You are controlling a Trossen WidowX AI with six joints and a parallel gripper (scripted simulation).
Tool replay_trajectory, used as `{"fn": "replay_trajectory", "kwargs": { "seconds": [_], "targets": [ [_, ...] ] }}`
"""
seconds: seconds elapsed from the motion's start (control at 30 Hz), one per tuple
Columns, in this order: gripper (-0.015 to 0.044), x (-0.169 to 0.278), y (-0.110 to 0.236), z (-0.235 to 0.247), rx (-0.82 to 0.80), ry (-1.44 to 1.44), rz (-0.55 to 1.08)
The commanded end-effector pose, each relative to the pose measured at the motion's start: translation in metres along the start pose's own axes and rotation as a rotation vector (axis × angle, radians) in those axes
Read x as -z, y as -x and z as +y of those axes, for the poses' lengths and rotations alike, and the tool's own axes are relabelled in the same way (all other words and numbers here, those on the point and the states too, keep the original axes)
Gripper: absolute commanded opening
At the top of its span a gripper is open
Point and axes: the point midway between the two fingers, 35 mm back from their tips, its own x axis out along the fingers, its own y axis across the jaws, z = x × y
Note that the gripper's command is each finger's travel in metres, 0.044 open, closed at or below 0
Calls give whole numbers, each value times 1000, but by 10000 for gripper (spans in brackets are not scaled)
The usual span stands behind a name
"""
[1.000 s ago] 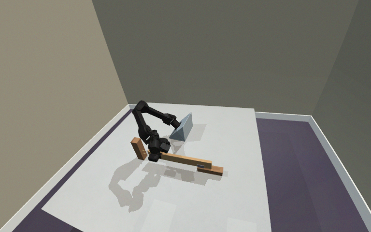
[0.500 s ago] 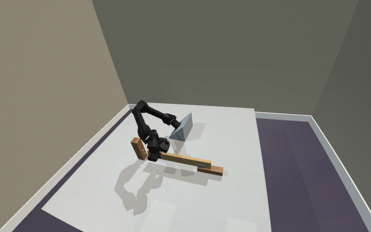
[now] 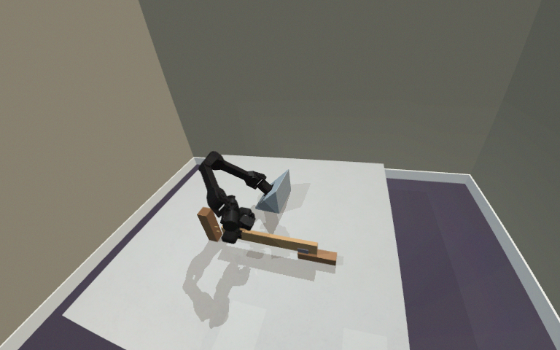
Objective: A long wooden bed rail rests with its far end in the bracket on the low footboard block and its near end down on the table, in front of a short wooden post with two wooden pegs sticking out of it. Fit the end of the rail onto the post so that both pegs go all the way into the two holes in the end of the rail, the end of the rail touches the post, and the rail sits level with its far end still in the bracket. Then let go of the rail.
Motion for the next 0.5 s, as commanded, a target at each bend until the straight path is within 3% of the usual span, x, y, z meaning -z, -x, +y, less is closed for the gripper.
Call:
{"fn": "replay_trajectory", "kwargs": {
  "seconds": [0.0, 0.47],
  "targets": [
    [0, 3, 2, 0, 5, 0, 0],
    [0, 8, 0, 0, 5, 0, 0]
  ]
}}
